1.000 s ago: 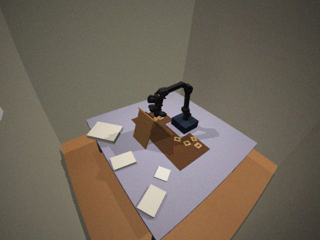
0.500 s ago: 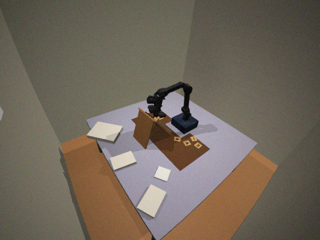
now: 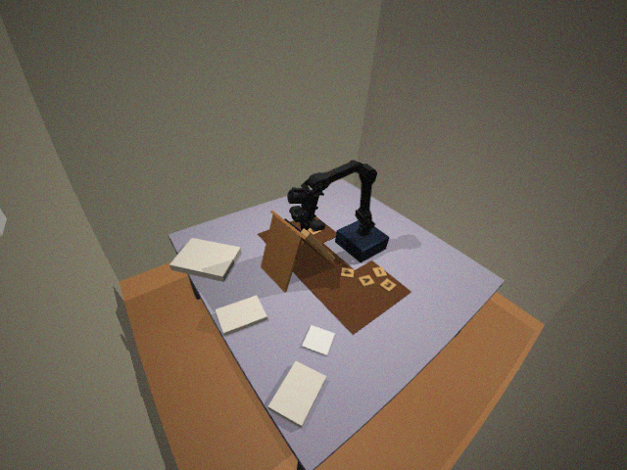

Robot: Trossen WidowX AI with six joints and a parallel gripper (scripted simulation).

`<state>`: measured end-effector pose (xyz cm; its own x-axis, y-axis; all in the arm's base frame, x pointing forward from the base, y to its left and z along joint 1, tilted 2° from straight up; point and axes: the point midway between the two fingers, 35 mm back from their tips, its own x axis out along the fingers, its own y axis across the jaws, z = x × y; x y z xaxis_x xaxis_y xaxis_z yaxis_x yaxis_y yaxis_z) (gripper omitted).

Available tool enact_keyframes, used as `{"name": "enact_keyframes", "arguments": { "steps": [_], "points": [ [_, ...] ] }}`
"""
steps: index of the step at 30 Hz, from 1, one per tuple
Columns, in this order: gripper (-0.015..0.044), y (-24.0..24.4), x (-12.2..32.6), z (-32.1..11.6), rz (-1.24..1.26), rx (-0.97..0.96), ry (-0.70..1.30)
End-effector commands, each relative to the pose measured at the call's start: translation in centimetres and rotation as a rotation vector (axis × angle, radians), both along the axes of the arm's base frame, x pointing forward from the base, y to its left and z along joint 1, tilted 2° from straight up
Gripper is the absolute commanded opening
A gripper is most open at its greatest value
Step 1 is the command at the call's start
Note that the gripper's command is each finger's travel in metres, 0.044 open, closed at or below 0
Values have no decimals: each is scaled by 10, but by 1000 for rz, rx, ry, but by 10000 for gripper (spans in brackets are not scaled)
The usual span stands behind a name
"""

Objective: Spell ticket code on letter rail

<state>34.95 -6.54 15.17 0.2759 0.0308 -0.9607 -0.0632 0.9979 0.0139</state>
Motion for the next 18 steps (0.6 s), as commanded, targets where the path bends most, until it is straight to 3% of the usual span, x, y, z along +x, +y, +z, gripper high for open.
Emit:
{"name": "enact_keyframes", "arguments": {
  "steps": [1, 18],
  "points": [
    [0, 2, -1, 0, -4, -3, -1],
    [0, 8, -1, 0, -4, -2, -1]
  ]
}}
